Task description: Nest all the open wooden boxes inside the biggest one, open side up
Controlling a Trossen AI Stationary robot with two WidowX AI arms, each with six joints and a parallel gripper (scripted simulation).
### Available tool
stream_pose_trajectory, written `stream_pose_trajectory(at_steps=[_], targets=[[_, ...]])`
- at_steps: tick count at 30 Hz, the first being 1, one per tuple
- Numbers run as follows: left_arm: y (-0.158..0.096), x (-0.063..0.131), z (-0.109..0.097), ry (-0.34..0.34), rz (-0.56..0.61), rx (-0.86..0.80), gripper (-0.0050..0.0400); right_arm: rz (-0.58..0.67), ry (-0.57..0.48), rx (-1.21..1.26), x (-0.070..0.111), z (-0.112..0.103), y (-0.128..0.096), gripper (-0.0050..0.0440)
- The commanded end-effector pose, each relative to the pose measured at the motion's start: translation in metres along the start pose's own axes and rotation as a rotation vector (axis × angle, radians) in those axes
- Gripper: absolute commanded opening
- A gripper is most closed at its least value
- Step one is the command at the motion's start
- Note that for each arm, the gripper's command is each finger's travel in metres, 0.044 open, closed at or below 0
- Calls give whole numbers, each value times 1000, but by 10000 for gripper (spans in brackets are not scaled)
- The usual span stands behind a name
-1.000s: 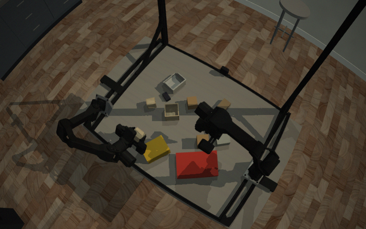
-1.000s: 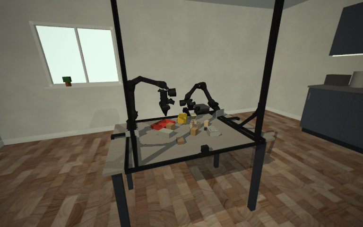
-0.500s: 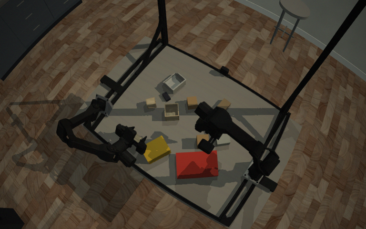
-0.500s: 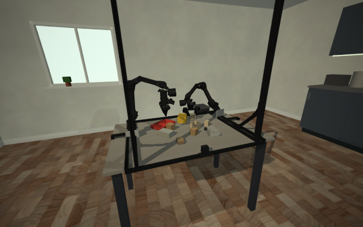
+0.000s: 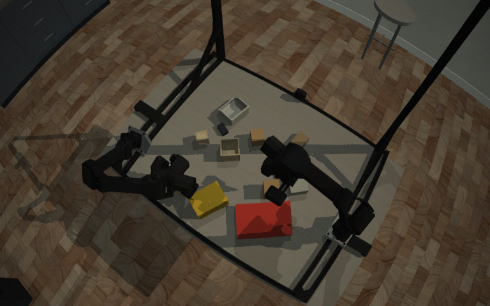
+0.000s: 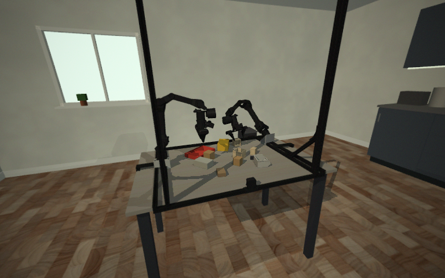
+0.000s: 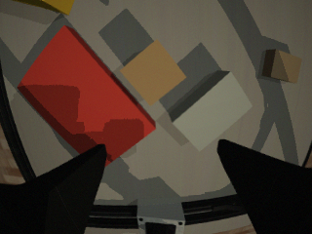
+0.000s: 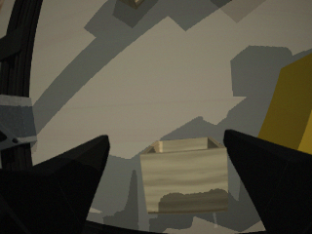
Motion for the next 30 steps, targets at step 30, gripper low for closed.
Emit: stream_pose_trajectory(at_steps=[30], targets=[[0,0,0,2,0,-3,400,387,-73,-10,29,1,34,400]])
Point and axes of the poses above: on each arm, the point midway between the two fingers, 35 mm back from their tips, its own x axis back along the fingers, its own z axis across the jaws, y = z × x, the point moved 10 cm from there along x, back along the fingers, and after that the axes turned 15 degrees about x, right-handed, at the moved point
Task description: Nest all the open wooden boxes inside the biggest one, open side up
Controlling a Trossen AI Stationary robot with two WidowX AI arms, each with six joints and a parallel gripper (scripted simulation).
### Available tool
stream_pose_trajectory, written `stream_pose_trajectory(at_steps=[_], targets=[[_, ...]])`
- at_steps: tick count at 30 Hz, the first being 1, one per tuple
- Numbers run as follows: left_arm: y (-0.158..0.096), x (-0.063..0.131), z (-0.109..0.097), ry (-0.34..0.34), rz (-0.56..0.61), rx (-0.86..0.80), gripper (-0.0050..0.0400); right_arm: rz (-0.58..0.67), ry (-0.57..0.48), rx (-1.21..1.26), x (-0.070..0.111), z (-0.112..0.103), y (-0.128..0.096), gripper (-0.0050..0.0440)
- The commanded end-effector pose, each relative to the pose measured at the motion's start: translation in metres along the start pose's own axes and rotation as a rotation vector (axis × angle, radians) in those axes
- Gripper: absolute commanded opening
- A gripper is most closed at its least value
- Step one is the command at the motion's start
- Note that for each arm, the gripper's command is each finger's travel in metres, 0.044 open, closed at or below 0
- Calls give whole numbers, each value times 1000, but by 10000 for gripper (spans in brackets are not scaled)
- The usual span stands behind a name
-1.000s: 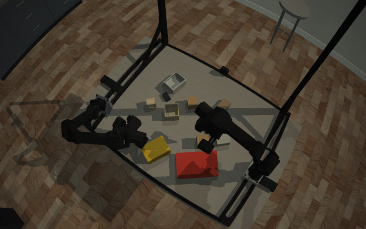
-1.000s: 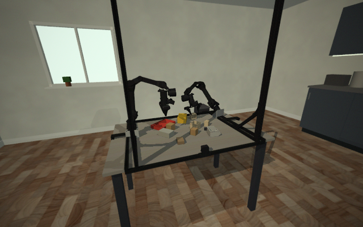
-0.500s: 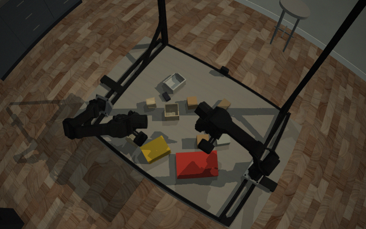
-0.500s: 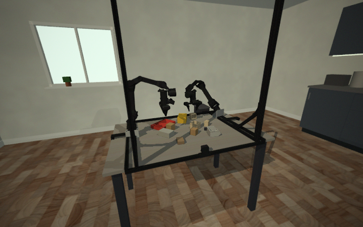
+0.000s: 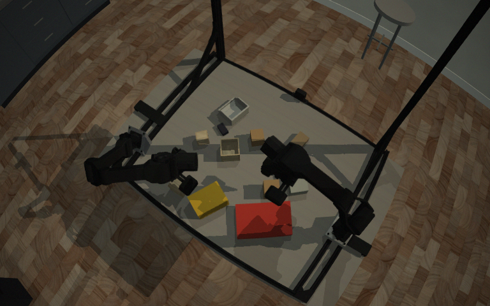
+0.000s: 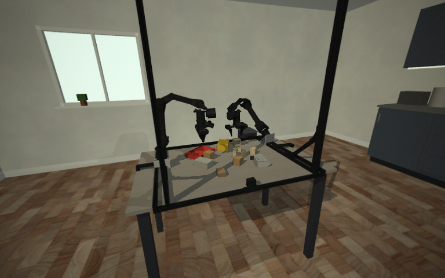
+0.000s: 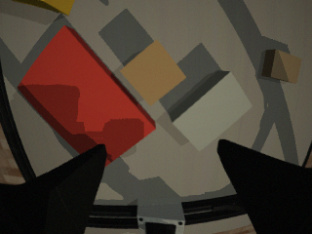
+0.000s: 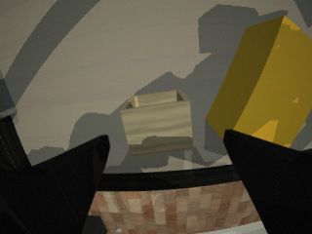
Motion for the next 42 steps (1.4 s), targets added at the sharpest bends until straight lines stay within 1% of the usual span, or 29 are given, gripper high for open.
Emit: stream_pose_trajectory(at_steps=[1,6,8,10,14,21,42], targets=[[0,0,0,2,0,-3,400,3,4,-1,-1,0,0,400],[0,0,0,2,0,-3,400,3,4,-1,-1,0,0,400],[0,0,0,2,0,-3,400,4,4,-1,-3,7,-7,400],[0,0,0,2,0,-3,400,4,4,-1,-4,7,-7,400],[0,0,0,2,0,-3,400,4,4,-1,-20,8,-7,400],[0,0,0,2,0,-3,400,4,4,3,-23,8,-7,400],[0,0,0,2,0,-3,400,3,5,59,-54,7,-7,400]])
Point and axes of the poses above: on each arm, the point midway between the two fingers, 35 mm back from their tips, its own x axis back along the fingers, its own z axis across the jaws, y = z × x, the point moved 10 cm from there along x, back along the fingers, and after that the axes turned 15 degrees about x, right-handed, at the moved point
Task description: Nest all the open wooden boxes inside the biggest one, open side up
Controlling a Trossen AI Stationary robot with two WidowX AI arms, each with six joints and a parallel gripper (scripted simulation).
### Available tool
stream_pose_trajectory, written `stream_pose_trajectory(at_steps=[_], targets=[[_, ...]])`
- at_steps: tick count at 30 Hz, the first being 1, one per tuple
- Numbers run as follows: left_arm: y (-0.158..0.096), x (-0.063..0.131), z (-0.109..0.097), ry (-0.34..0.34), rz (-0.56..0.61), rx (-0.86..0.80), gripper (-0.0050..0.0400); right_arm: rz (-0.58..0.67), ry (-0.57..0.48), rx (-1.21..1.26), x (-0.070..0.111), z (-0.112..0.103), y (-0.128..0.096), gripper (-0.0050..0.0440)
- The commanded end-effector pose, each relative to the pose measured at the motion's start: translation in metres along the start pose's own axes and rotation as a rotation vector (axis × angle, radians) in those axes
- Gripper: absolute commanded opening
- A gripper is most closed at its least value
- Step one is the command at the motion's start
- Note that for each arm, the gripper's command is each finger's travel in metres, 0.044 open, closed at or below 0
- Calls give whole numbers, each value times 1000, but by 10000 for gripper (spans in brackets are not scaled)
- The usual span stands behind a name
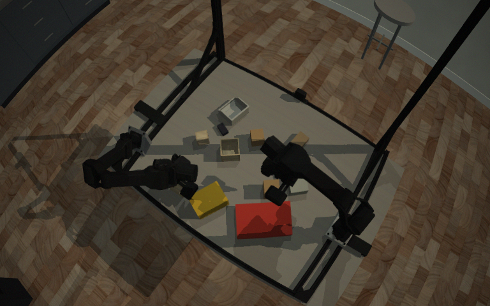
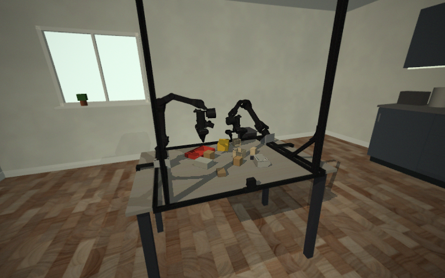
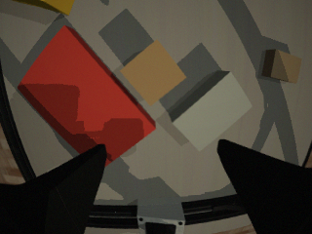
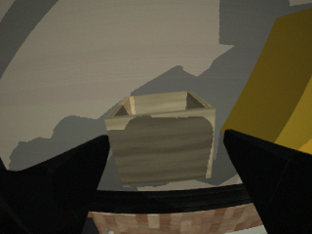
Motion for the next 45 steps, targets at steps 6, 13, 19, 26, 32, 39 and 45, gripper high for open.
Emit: stream_pose_trajectory(at_steps=[6,13,19,26,32,39,45], targets=[[0,0,0,2,0,-3,400,4,11,29,-18,1,1,400],[0,0,0,2,0,-3,400,4,10,41,-27,2,0,400],[0,0,0,2,0,-3,400,4,10,55,-36,2,0,400],[0,0,0,2,0,-3,400,4,9,60,-41,2,0,400],[0,0,0,2,0,-3,400,4,9,61,-41,2,0,349],[0,0,0,2,0,-3,400,4,9,61,-41,2,0,303],[0,0,0,2,0,-3,400,4,9,61,-41,2,0,276]])
Point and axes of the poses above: on each arm, the point midway between the two fingers, 35 mm back from their tips, its own x axis back along the fingers, its own z axis across the jaws, y = z × x, the point moved 10 cm from there along x, back along the fingers, and after that the axes turned 15 degrees about x, right-handed, at the moved point
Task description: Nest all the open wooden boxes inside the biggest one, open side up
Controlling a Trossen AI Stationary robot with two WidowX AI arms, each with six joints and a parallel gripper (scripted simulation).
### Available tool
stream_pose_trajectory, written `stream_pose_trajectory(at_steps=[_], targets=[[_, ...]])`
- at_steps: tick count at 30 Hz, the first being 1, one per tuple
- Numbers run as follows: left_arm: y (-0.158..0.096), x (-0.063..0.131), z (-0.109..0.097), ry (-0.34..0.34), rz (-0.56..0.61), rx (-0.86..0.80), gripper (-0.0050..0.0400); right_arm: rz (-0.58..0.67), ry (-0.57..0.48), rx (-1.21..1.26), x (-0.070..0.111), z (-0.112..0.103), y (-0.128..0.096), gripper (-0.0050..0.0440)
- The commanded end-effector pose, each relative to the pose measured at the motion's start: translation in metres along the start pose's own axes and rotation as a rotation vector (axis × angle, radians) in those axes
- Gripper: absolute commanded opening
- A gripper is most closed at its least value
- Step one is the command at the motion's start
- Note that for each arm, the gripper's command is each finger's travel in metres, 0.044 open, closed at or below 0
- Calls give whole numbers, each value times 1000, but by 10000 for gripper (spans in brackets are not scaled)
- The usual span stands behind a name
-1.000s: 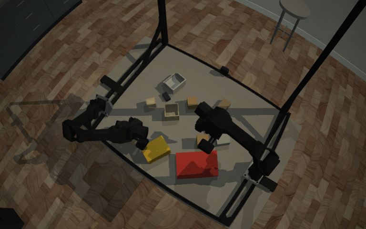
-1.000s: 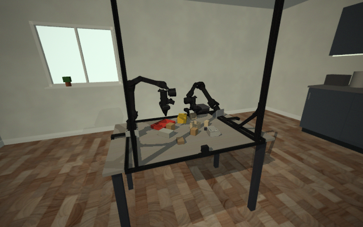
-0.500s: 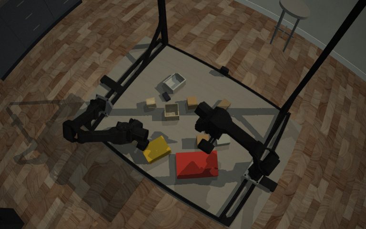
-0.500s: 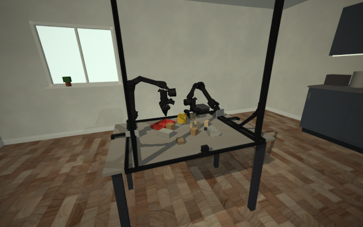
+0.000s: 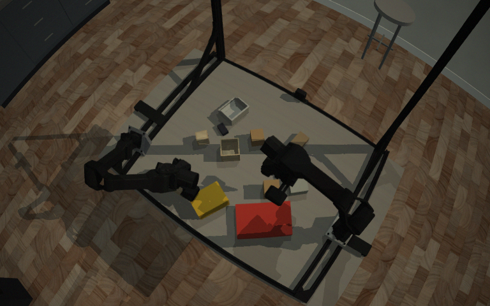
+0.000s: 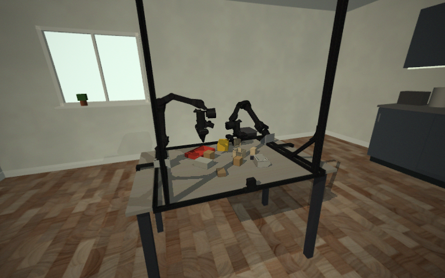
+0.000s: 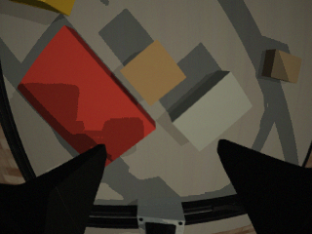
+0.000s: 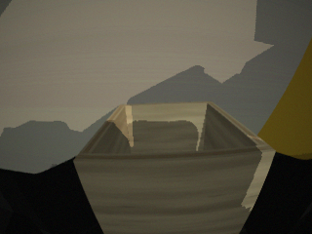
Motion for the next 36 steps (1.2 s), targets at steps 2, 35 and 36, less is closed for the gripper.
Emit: stream_pose_trajectory(at_steps=[2,35,36], targets=[[0,0,0,2,0,-3,400,2,1,2,-1,0,0,263],[0,0,0,2,0,-3,400,-237,-63,2,8,9,-33,0],[0,0,0,2,0,-3,400,-242,-64,2,8,9,-34,0]])
Point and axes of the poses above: on each arm, the point midway between the two fingers, 35 mm back from their tips, its own x axis back along the fingers, its own z axis across the jaws, y = z × x, the point moved 10 cm from there along x, back along the fingers, and after that the axes turned 15 degrees about x, right-handed, at the moved point
